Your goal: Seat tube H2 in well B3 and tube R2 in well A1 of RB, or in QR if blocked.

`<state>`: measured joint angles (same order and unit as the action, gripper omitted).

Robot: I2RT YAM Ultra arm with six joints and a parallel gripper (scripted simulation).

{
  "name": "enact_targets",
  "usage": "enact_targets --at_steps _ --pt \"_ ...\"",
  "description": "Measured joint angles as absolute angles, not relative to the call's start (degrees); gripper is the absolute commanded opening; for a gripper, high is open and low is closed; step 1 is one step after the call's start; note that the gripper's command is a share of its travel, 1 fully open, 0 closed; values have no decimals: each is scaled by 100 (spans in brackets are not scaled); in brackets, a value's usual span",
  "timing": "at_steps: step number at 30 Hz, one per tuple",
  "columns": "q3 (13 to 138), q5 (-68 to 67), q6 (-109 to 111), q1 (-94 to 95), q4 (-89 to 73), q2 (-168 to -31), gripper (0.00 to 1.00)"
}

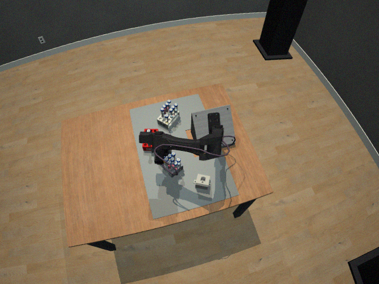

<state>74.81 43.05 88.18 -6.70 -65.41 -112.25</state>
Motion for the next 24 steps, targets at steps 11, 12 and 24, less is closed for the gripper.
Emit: enact_targets --at_steps 11,12,24 --pt "7516 4303 8855 -670 -6578 -11225 0" --pt "7535 4303 8868 -672 -6593 -11227 0" --pt "7666 4305 9043 -812 -6845 -11225 0"
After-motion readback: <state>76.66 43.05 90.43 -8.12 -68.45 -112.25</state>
